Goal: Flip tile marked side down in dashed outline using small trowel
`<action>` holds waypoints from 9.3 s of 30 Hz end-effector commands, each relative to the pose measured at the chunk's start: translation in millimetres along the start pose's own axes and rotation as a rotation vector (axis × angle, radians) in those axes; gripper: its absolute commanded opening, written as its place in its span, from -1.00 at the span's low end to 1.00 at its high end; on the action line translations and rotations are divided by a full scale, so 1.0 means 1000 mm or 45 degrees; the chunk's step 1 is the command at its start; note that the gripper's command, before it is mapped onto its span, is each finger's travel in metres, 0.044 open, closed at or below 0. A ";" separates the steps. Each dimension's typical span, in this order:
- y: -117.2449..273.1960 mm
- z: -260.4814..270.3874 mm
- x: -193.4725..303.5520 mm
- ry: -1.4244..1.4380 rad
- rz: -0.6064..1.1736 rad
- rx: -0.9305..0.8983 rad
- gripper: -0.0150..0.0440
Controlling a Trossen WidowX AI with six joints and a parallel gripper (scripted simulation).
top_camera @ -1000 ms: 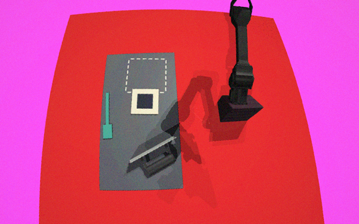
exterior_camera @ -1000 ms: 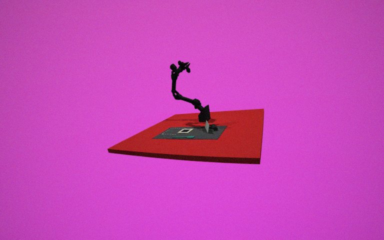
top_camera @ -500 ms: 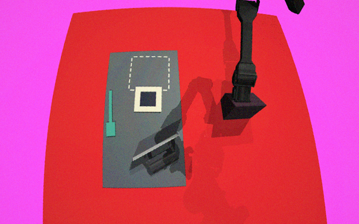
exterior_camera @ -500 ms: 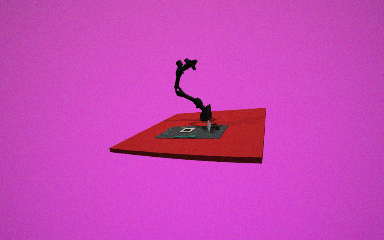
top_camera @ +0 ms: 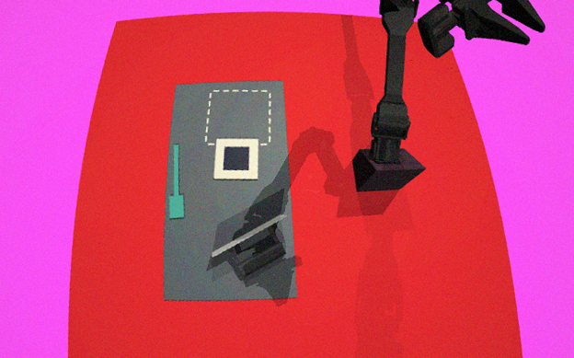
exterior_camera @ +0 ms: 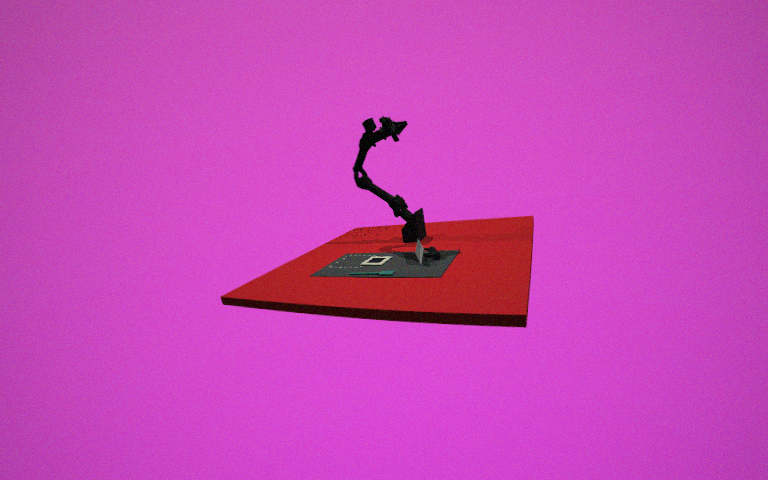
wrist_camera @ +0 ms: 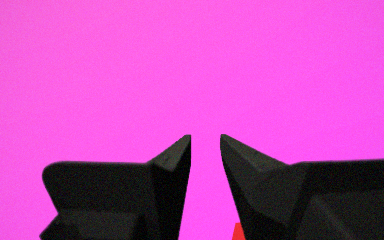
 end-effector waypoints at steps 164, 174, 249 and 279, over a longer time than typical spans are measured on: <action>0.095 -0.526 0.171 1.935 2.584 -0.927 -0.15; 0.109 -0.525 0.167 1.933 2.585 -0.927 -0.15; 0.067 -0.512 0.166 1.945 2.589 -0.936 -0.49; 0.067 -0.512 0.166 1.945 2.589 -0.937 -0.15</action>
Point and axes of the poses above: the point midway between the two fingers, 35 mm back from their tips, its own y axis back along the fingers, its own z axis across the jaws, x = y × z, the point moved 3 cm from there along y, back along the fingers, and after that the axes turned 12 degrees about -y, right-handed, at the moved point
